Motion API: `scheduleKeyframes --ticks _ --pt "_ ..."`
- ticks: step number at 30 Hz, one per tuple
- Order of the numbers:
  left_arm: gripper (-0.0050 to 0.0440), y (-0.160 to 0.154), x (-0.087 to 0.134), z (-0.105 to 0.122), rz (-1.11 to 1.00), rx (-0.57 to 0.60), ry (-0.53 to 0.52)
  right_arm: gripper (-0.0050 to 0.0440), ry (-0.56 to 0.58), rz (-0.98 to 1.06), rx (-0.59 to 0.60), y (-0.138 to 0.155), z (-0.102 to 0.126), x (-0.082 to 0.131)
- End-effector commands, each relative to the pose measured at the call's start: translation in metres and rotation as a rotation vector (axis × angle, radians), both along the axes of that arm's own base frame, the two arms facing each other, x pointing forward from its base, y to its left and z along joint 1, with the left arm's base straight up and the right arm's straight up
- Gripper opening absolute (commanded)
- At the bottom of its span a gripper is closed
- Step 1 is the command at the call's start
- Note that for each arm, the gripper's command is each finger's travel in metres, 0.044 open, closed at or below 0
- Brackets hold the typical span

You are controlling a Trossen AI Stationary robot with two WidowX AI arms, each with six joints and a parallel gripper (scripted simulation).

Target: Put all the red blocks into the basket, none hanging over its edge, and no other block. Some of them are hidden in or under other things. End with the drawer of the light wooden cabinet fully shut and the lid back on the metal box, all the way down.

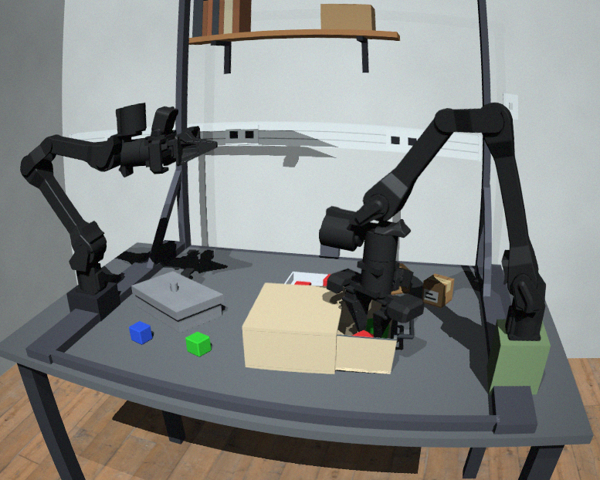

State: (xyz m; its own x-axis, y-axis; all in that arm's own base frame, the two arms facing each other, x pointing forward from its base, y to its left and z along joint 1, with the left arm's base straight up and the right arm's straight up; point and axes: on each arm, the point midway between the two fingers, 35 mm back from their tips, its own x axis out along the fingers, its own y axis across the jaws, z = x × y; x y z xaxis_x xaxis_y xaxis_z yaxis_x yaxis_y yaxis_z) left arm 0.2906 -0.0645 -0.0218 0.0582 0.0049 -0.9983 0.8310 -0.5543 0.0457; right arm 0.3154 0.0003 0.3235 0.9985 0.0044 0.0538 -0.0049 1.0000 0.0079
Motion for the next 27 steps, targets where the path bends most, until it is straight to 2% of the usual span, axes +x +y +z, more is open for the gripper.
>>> scheduleKeyframes --ticks 1,27 --pt "-0.0050 -0.002 0.011 0.019 0.007 -0.013 -0.051 -0.0050 -0.024 -0.004 0.004 -0.001 0.008 -0.003" --pt "-0.0050 -0.002 0.010 0.054 0.009 -0.014 -0.053 -0.0050 -0.024 -0.004 0.004 -0.001 0.008 -0.003"
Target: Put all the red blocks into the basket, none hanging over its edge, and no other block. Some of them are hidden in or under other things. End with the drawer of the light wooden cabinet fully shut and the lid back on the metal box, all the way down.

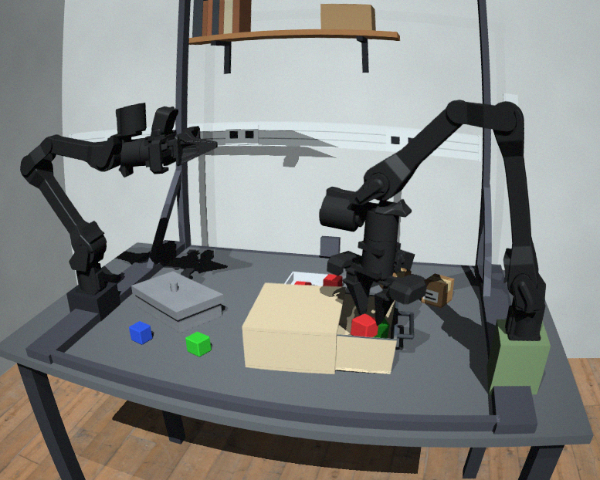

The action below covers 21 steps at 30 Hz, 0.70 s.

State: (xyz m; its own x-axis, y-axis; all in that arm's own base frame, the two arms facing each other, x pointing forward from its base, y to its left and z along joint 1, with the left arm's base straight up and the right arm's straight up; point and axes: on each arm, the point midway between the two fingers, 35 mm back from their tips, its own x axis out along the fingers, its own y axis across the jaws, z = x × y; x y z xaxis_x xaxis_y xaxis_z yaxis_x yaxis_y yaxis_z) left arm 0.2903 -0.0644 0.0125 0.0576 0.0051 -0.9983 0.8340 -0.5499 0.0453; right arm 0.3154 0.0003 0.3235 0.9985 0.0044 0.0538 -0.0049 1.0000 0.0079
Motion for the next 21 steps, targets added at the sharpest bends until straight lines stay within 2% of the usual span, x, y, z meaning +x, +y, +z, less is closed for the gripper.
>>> scheduleKeyframes --ticks 1,7,12,17,20,21 --pt "-0.0050 -0.003 0.010 0.021 0.004 -0.014 -0.054 -0.0050 -0.024 -0.004 0.004 -0.001 0.008 -0.003" --pt "-0.0050 -0.003 0.010 0.026 0.004 -0.014 -0.054 -0.0050 -0.024 -0.004 0.004 -0.001 0.008 -0.003" --pt "-0.0050 -0.004 0.013 0.039 0.003 -0.016 -0.064 -0.0050 -0.024 -0.004 0.004 -0.001 0.008 -0.003" --pt "-0.0050 -0.005 0.014 0.061 0.002 -0.016 -0.066 -0.0050 -0.024 -0.004 0.004 -0.001 0.008 -0.003" --pt "-0.0050 -0.005 0.014 0.084 0.001 -0.017 -0.073 -0.0050 -0.024 -0.004 0.004 -0.001 0.008 -0.003" --pt "-0.0050 -0.005 0.014 0.084 0.001 -0.017 -0.073 -0.0050 -0.024 -0.004 0.004 -0.001 0.008 -0.003"
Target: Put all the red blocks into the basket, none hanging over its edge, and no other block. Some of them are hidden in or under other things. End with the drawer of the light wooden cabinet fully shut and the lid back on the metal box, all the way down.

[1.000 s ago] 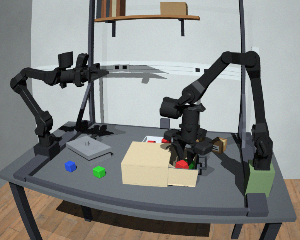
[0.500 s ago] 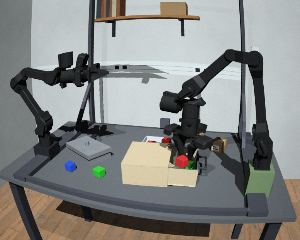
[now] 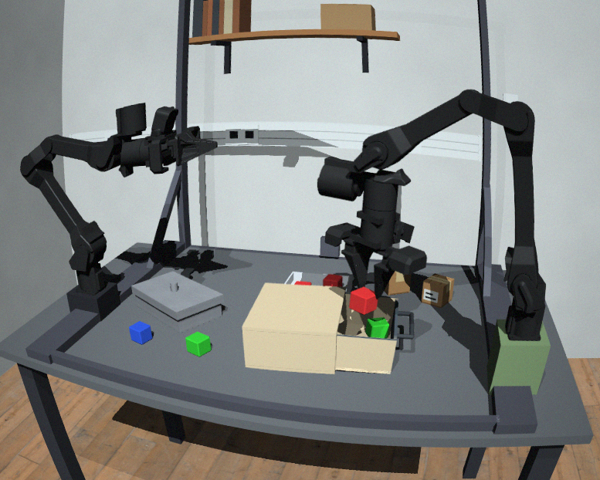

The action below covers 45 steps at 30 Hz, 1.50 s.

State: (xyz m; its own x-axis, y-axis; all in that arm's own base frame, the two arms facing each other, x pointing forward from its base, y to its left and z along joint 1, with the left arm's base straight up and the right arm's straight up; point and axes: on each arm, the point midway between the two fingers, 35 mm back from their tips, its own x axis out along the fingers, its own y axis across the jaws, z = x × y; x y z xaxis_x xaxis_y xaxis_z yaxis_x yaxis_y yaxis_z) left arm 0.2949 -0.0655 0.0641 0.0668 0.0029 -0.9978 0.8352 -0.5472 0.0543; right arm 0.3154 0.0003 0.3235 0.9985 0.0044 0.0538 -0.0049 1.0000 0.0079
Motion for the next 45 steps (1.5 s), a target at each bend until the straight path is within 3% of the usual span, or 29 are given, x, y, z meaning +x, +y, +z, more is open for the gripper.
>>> scheduleKeyframes --ticks 1,7,9,11,26,38,45 --pt "-0.0050 -0.004 0.009 0.032 -0.002 -0.014 -0.064 -0.0050 -0.024 -0.004 0.004 -0.001 0.008 -0.003" --pt "-0.0050 -0.002 -0.007 0.091 -0.004 -0.013 -0.047 -0.0050 -0.024 -0.004 0.004 -0.001 0.008 -0.003" --pt "-0.0050 -0.022 0.014 0.055 -0.101 0.002 0.044 -0.0050 -0.024 -0.004 0.004 -0.001 0.008 -0.003" --pt "-0.0050 -0.033 0.029 0.068 -0.161 -0.006 -0.018 -0.0050 -0.024 -0.004 0.004 -0.001 0.008 -0.003" --pt "-0.0050 -0.106 0.081 0.047 -0.490 0.008 0.013 -0.0050 -0.024 -0.004 0.004 -0.001 0.008 -0.003" --pt "-0.0050 -0.164 0.105 0.018 -0.723 0.015 0.022 -0.0050 -0.024 -0.004 0.004 -0.001 0.008 -0.003" --pt "-0.0050 -0.203 0.107 -0.009 -0.887 0.020 0.046 -0.0050 -0.024 -0.004 0.004 -0.001 0.008 -0.003"
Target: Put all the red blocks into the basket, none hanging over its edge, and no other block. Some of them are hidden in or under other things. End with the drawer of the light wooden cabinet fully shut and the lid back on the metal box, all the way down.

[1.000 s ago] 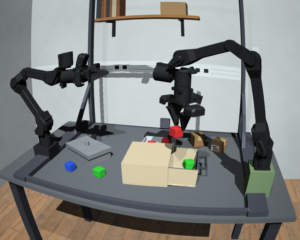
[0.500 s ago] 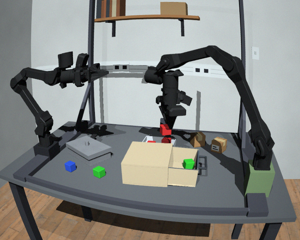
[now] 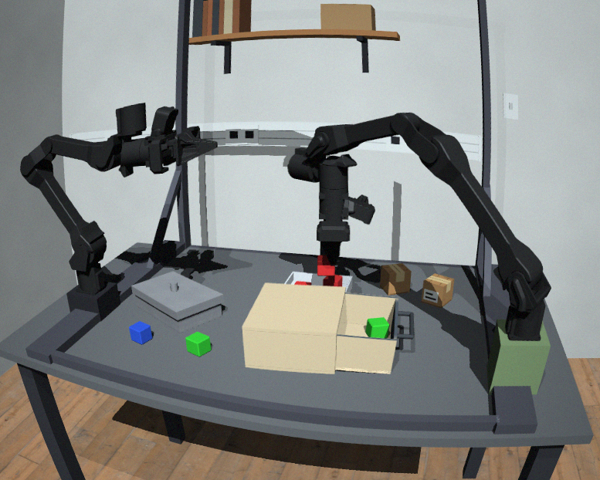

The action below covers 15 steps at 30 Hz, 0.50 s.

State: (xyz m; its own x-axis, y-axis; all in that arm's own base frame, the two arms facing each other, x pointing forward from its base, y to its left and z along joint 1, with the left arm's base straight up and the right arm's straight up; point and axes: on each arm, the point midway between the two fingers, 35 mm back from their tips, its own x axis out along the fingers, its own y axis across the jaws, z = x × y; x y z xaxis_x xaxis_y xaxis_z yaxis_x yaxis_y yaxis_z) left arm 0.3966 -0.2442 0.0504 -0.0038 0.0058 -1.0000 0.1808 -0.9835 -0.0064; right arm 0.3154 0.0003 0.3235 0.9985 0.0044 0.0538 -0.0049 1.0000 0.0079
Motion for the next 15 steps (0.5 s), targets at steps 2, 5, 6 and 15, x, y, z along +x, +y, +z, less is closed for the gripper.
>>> scheduleKeyframes --ticks 2,5,6,15 --pt "-0.0050 -0.032 0.004 -0.002 -0.111 -0.015 -0.010 -0.0050 -0.024 -0.004 0.004 -0.001 0.008 -0.003" --pt "-0.0050 -0.043 0.004 -0.011 -0.162 -0.013 -0.005 -0.0050 -0.024 -0.004 0.004 -0.001 0.008 -0.003" --pt "-0.0050 -0.043 0.004 -0.011 -0.162 -0.013 -0.005 -0.0050 -0.024 -0.004 0.004 -0.001 0.008 -0.003" --pt "-0.0050 -0.043 0.011 -0.004 -0.153 -0.027 -0.037 -0.0050 -0.024 -0.004 0.004 -0.001 0.008 -0.003"
